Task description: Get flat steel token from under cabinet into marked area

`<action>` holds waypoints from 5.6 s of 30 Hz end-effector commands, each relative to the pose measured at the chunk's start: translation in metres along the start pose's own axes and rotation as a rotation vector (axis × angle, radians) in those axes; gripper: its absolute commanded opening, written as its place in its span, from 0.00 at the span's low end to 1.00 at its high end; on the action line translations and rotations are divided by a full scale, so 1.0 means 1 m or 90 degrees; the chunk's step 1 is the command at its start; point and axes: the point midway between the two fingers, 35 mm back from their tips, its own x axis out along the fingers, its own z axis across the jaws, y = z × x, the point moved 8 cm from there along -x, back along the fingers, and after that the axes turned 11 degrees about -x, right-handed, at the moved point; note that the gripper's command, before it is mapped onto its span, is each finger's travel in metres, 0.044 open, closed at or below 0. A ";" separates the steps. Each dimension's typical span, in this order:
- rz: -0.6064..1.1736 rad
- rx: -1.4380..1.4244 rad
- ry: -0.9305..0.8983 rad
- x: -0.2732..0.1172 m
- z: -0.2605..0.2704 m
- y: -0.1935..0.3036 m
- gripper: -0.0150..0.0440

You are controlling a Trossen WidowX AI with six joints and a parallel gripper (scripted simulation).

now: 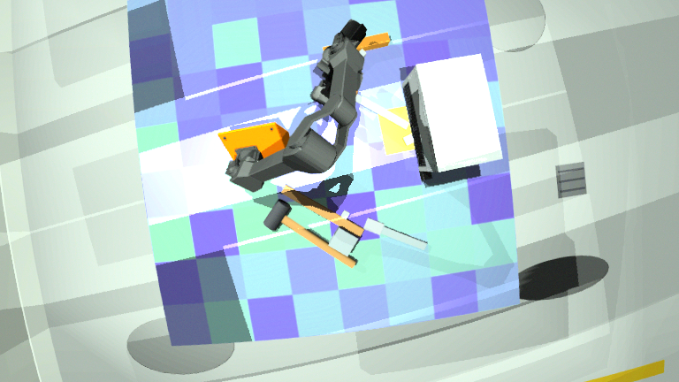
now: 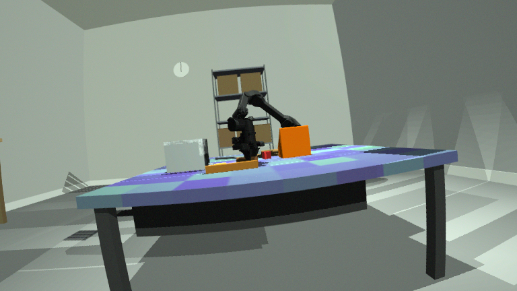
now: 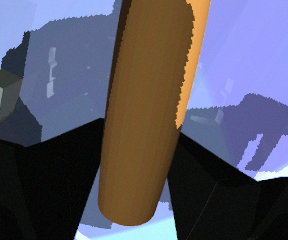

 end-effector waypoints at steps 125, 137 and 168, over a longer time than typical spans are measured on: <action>0.001 -0.003 0.001 -0.002 0.012 0.026 0.34; 0.001 -0.003 0.001 -0.001 0.010 0.013 0.25; -0.002 -0.002 0.003 -0.001 -0.001 -0.051 0.25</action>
